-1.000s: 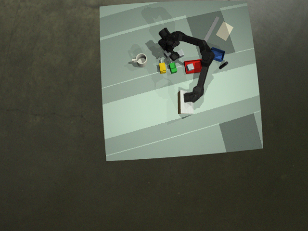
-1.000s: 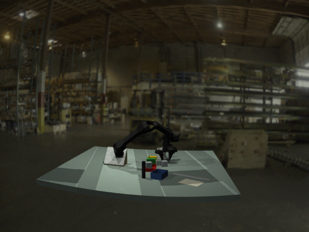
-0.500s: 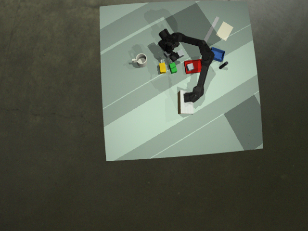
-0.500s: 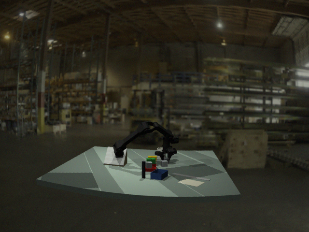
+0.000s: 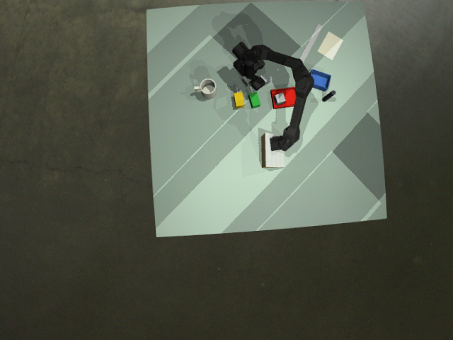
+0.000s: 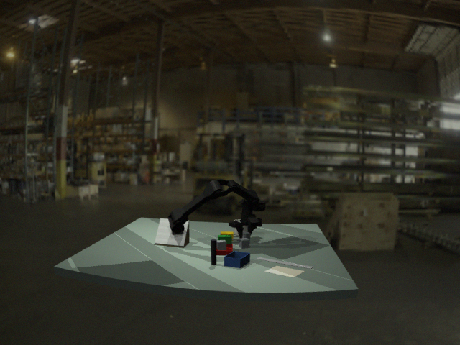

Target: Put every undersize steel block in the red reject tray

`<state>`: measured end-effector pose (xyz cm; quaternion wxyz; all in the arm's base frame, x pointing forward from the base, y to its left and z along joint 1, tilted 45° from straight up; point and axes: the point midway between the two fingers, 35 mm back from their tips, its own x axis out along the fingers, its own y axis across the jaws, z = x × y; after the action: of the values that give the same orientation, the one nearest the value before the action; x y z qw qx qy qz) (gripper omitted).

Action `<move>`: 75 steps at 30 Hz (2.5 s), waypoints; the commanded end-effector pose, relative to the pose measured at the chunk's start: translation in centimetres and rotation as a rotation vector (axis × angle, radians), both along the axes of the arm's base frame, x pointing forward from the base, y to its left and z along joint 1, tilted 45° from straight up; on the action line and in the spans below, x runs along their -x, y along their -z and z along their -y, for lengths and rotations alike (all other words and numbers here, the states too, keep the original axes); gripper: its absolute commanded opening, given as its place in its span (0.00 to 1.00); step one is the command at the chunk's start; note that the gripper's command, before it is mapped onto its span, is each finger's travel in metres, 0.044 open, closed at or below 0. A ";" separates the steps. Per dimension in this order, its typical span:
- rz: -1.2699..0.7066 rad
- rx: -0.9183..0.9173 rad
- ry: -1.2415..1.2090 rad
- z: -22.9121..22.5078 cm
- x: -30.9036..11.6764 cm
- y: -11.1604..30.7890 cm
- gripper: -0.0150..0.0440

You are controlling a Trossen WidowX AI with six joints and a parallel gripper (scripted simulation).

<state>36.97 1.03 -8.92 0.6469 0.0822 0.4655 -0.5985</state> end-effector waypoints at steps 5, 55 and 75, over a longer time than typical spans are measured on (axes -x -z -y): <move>0.041 -0.018 -0.031 -4.4 -0.3 -3.8 0.25; 0.531 0.084 0.476 12.6 11.6 -18.4 0.25; 0.519 0.087 0.490 14.2 12.2 -16.7 0.52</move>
<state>24.63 -13.39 7.68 0.5811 0.3134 0.2256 -0.7164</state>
